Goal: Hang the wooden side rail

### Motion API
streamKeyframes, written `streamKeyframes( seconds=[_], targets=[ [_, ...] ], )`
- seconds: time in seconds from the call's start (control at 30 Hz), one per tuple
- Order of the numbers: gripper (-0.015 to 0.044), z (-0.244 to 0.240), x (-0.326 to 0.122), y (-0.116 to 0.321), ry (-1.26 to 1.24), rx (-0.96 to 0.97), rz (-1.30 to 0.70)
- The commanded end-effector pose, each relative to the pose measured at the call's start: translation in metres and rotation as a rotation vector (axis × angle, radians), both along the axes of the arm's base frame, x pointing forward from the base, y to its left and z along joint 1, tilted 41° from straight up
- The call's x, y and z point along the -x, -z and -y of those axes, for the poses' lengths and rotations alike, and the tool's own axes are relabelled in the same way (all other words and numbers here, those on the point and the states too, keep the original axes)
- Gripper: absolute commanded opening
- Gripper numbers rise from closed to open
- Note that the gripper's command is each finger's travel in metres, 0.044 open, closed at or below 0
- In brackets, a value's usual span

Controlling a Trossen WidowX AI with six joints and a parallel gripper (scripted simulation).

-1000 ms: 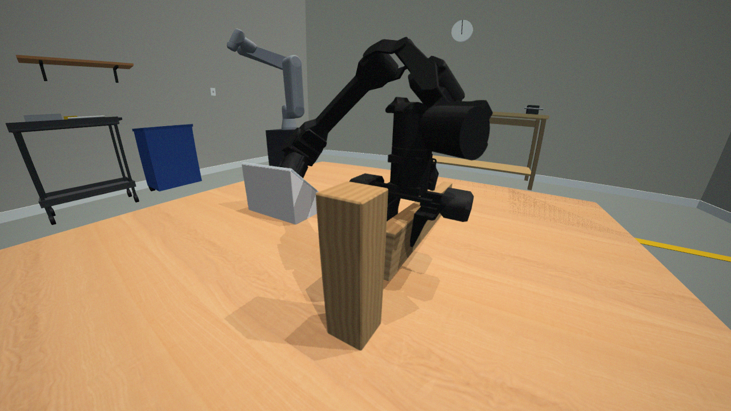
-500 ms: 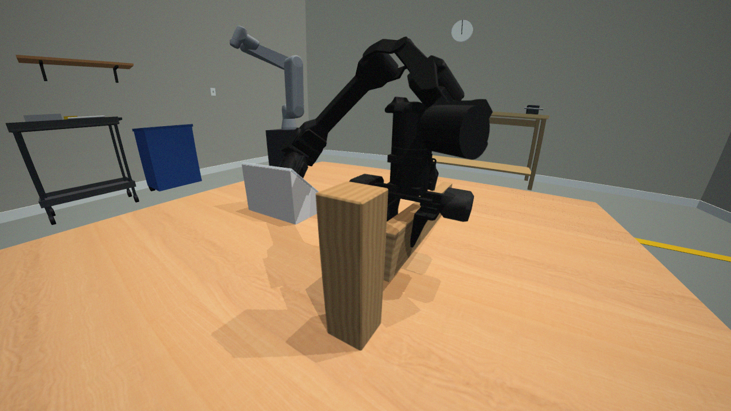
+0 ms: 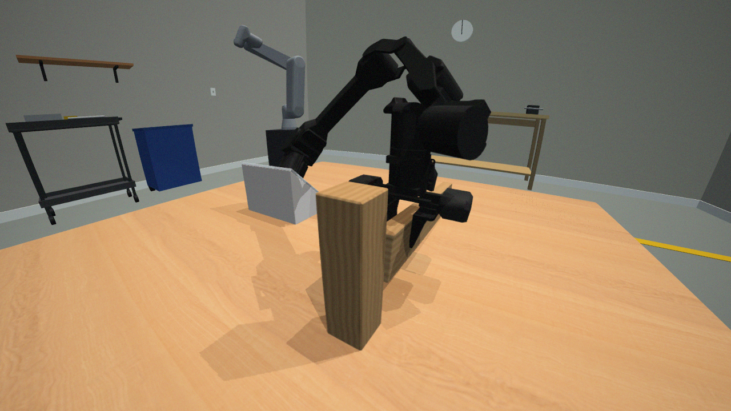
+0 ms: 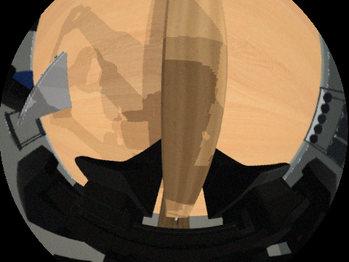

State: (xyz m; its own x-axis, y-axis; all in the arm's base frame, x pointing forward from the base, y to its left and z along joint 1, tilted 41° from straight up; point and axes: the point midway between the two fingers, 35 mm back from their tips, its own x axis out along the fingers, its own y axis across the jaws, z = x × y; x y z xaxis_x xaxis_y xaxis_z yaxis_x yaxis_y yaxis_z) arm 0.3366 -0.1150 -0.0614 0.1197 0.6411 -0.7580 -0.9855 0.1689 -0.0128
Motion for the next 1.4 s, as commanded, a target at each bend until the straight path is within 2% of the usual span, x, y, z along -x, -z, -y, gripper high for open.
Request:
streamKeyframes(
  seconds=[0.0, 1.37],
  targets=[
    [0.0000, 0.0054, 0.0017, 0.0002, 0.007, 0.007, 0.004],
    [0.0000, 0.0099, 0.0010, 0.0003, 0.007, 0.008, 0.004]
  ],
)
